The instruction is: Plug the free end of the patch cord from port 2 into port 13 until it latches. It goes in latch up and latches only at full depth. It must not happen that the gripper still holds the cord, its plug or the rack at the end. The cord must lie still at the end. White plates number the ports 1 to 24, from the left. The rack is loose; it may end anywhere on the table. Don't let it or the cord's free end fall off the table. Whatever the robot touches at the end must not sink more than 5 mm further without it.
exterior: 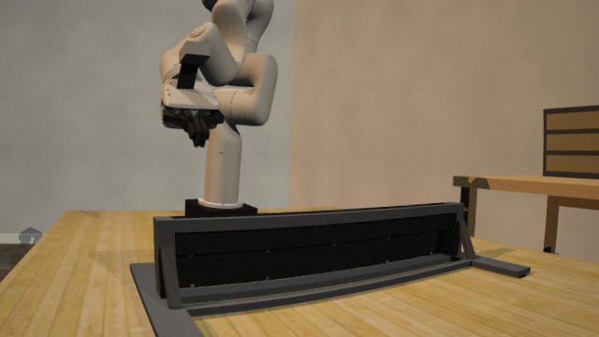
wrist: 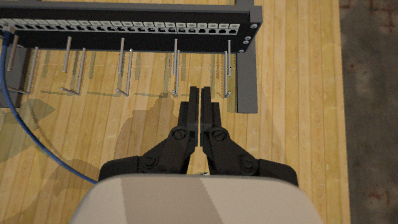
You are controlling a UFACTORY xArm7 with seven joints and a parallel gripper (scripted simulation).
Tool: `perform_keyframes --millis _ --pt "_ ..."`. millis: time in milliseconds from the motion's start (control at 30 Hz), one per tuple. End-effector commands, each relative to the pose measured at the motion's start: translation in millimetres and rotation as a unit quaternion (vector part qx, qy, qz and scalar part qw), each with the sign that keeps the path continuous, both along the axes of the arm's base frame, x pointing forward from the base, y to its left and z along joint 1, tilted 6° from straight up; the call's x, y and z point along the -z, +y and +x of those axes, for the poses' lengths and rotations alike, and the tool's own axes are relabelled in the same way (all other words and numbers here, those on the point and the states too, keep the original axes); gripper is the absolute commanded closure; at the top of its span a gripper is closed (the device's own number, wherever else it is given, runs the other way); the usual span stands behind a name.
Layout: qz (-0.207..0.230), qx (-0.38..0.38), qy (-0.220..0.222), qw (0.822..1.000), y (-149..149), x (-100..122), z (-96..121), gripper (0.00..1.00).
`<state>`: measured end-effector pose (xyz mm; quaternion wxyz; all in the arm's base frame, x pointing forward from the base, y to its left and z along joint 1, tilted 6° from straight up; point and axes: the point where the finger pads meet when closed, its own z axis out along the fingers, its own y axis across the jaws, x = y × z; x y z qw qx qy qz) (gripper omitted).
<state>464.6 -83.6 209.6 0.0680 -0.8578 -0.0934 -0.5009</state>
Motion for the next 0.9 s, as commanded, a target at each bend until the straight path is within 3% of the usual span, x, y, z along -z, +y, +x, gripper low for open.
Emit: perform_keyframes --millis 0,333,600,667,867 --pt "0.000 -0.001 -0.002 1.000 -2 -2 2 1.00" --pt "-0.001 -0.001 -0.002 1.000 0 4 12 1.00" --pt "0.000 -0.001 -0.002 1.000 12 31 59 1.00" --pt "0.000 -0.001 -0.002 1.000 12 31 59 1.00" --pt "0.000 -0.001 -0.002 1.000 22 55 100 1.00"
